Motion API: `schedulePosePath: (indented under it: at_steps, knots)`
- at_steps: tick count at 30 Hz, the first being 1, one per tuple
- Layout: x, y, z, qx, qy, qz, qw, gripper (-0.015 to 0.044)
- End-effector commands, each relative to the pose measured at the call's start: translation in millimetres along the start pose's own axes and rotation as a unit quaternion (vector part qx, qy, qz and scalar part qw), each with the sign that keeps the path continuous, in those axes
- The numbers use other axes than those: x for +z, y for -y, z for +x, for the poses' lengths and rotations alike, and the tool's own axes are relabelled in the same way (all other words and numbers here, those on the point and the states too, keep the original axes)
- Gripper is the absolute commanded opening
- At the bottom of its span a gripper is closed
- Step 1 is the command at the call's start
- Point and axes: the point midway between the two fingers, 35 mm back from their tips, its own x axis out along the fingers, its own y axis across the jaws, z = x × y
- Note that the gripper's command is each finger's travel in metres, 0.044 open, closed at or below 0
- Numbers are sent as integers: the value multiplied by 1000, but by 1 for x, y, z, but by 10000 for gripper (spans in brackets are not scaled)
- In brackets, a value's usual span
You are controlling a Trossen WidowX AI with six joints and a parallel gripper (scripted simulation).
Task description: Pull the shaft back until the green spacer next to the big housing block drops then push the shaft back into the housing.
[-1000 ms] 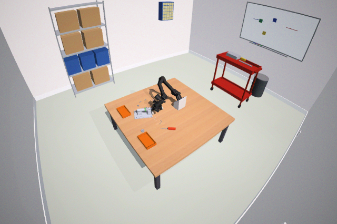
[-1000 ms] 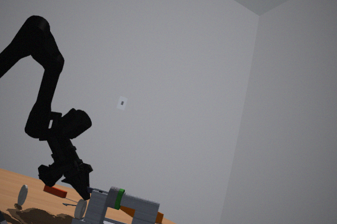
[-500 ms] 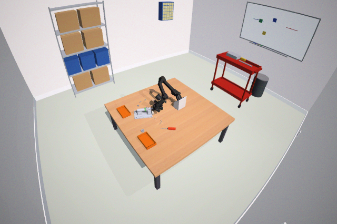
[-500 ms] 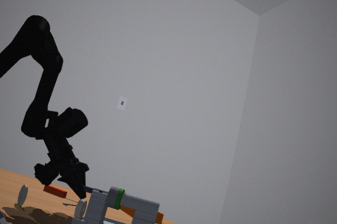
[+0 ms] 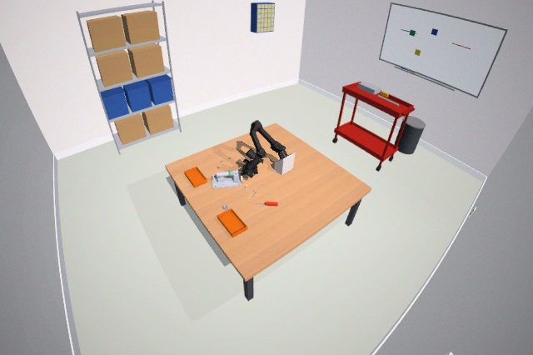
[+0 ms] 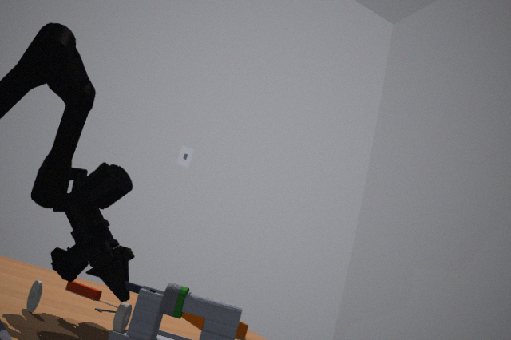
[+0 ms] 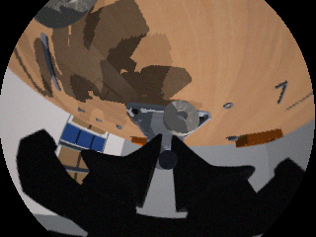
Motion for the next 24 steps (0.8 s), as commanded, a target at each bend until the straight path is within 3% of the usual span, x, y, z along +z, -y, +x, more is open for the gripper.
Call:
schedulePosePath:
  at_steps: [1,24]
  knots:
    - [1,0,-1,0,0,2,1000,0]
    - [3,0,-2,0,0,2,1000,0]
